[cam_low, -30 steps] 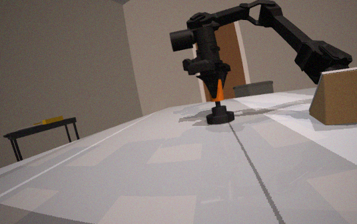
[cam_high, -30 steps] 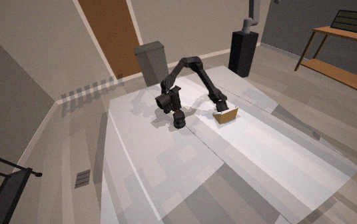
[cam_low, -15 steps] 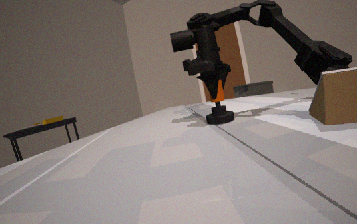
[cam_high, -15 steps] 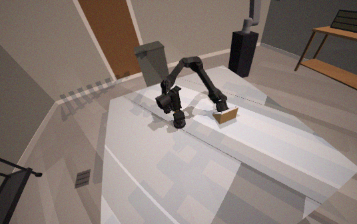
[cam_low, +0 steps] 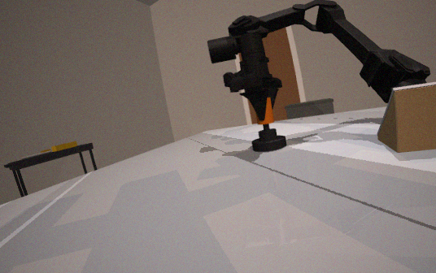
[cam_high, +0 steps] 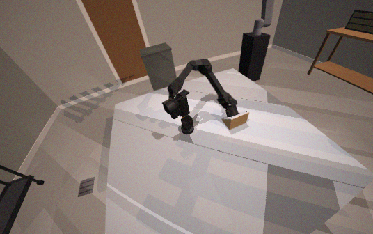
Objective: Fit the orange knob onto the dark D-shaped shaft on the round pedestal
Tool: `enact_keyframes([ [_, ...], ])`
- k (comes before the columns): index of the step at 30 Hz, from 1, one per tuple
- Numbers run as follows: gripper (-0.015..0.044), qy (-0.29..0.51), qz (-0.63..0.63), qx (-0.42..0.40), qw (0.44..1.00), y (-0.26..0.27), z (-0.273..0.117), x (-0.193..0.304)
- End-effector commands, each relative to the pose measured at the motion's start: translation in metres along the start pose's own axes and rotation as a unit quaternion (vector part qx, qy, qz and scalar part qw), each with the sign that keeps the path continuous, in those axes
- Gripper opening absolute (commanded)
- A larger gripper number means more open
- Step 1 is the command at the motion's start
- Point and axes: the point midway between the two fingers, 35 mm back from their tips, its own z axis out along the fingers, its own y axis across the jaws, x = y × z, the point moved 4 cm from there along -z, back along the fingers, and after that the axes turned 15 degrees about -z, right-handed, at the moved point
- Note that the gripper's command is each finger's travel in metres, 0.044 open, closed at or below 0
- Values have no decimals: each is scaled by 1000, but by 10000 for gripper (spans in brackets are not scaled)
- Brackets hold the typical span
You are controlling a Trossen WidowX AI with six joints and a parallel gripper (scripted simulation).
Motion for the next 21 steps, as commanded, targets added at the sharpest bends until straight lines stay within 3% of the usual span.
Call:
enact_keyframes([
  [1, 0, 0, 0, 0, 1000, -1, -3, -1],
  [10, 0, -1, 100, 0, 995, -1, -3, -1],
  [21, 0, 0, 105, 0, 994, 0, 0, 0],
])
